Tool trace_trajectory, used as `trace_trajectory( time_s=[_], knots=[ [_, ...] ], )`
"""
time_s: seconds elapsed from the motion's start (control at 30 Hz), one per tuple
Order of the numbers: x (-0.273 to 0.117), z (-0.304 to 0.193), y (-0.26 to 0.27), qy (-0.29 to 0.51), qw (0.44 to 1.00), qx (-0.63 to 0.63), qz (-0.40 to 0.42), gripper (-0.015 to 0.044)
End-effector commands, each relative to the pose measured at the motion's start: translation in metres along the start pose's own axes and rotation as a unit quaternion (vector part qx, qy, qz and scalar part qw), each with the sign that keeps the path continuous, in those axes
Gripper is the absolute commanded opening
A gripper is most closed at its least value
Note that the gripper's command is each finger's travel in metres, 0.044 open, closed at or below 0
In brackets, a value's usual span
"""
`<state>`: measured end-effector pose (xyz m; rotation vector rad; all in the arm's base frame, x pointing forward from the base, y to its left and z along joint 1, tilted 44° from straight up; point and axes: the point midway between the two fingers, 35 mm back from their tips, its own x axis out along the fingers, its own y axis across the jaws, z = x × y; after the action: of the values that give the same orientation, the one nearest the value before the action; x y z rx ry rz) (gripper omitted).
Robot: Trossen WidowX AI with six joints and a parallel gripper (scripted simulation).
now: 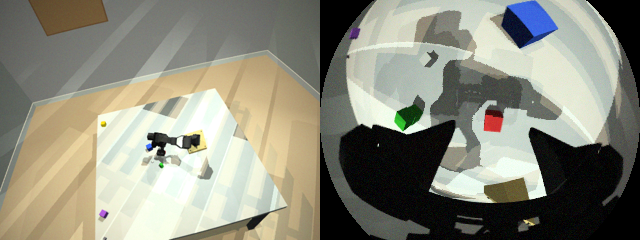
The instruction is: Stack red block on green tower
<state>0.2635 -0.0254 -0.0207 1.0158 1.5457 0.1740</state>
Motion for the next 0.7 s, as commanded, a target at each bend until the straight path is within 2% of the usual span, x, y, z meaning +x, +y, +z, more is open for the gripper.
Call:
trace_trajectory(
  time_s=[0.0, 0.67],
  knots=[
    [0.007, -0.001, 0.000, 0.002, 1.000, 0.003, 0.003, 0.0440],
    [0.027, -0.001, 0.000, 0.002, 1.000, 0.003, 0.003, 0.0440]
  ],
)
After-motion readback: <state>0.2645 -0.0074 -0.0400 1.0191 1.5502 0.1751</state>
